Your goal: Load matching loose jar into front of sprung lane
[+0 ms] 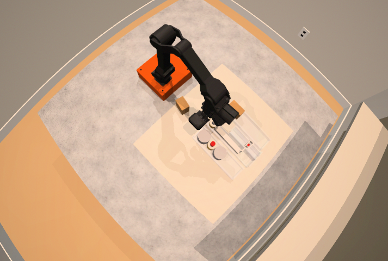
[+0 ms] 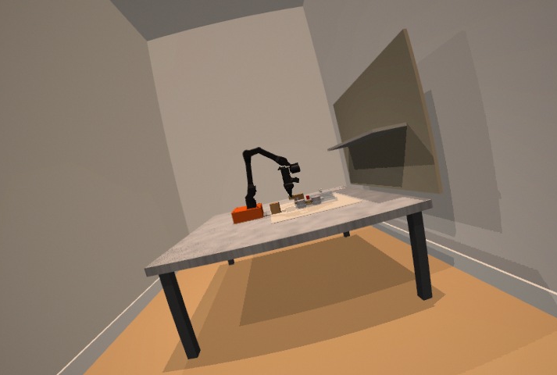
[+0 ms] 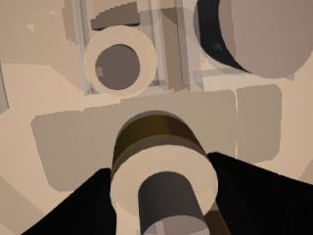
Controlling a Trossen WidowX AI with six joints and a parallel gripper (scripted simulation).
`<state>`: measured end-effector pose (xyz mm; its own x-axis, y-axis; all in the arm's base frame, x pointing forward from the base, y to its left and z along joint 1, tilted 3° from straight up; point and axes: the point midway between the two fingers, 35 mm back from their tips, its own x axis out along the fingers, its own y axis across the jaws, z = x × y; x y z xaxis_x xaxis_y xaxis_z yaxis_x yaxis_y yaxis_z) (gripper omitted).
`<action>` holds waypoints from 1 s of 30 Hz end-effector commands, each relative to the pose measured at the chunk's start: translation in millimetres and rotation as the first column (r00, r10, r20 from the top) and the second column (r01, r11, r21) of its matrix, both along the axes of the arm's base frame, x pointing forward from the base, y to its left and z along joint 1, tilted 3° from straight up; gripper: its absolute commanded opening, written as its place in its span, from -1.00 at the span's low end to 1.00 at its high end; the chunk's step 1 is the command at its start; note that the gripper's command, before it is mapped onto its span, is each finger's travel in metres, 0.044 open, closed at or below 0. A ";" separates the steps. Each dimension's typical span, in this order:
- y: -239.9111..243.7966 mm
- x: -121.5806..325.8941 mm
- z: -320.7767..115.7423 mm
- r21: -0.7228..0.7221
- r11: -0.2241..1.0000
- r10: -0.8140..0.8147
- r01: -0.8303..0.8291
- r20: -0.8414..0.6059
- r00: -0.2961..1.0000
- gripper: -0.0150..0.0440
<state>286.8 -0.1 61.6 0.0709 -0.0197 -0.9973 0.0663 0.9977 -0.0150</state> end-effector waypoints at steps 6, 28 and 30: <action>11.5 -1.1 -19.1 -0.001 1.000 -0.012 0.012 -0.006 1.000 -0.49; 10.8 6.1 -35.0 -0.001 1.000 -0.012 0.012 -0.005 1.000 -0.49; 10.7 7.1 -34.9 -0.001 1.000 -0.012 0.012 -0.005 1.000 -0.49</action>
